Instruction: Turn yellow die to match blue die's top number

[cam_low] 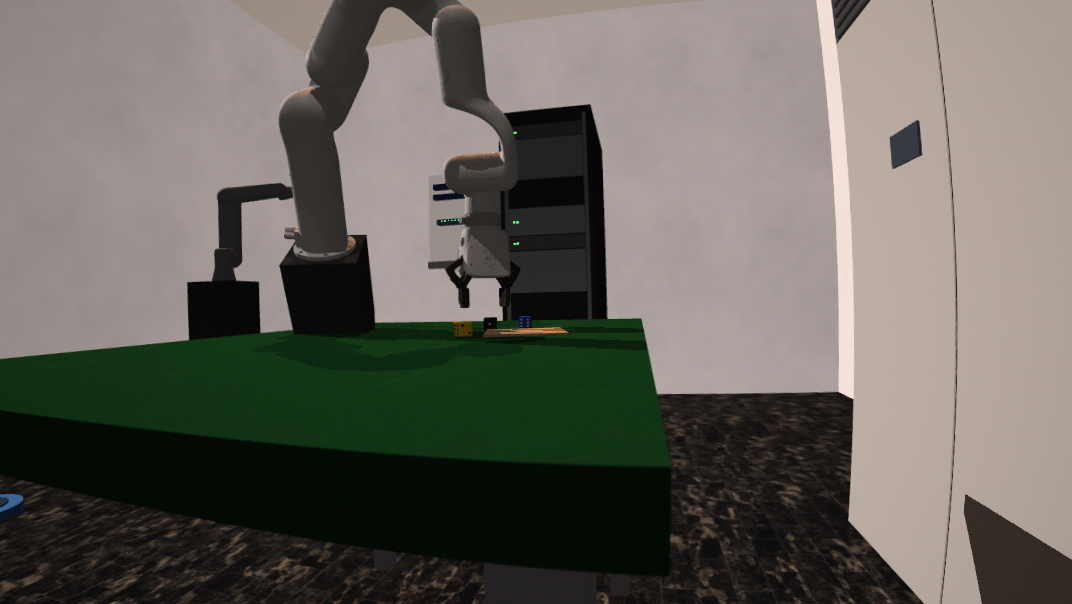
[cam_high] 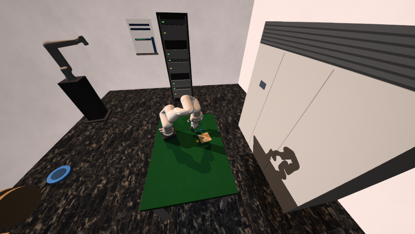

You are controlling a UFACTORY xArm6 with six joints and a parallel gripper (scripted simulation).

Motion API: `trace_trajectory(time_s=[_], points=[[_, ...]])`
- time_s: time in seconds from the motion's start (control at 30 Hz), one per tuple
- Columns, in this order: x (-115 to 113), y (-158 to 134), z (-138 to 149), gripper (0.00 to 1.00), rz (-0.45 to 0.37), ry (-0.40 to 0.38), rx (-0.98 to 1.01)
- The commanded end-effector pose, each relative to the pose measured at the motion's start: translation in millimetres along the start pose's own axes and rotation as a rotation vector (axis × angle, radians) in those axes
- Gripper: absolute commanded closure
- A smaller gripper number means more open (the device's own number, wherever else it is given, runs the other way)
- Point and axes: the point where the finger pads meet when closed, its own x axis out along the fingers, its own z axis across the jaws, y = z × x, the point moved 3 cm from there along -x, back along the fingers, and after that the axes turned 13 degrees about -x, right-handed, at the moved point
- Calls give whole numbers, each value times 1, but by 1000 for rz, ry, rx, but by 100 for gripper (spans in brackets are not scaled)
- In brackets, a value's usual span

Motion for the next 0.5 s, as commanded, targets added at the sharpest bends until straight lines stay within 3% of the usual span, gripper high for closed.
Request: trace_trajectory(time_s=[0.0,0.2,0.47], points=[[-1,-11,17,0,-1,-2,1],[-1,-27,44,0,-1,-2,1],[-1,-33,53,0,-1,-2,1]])
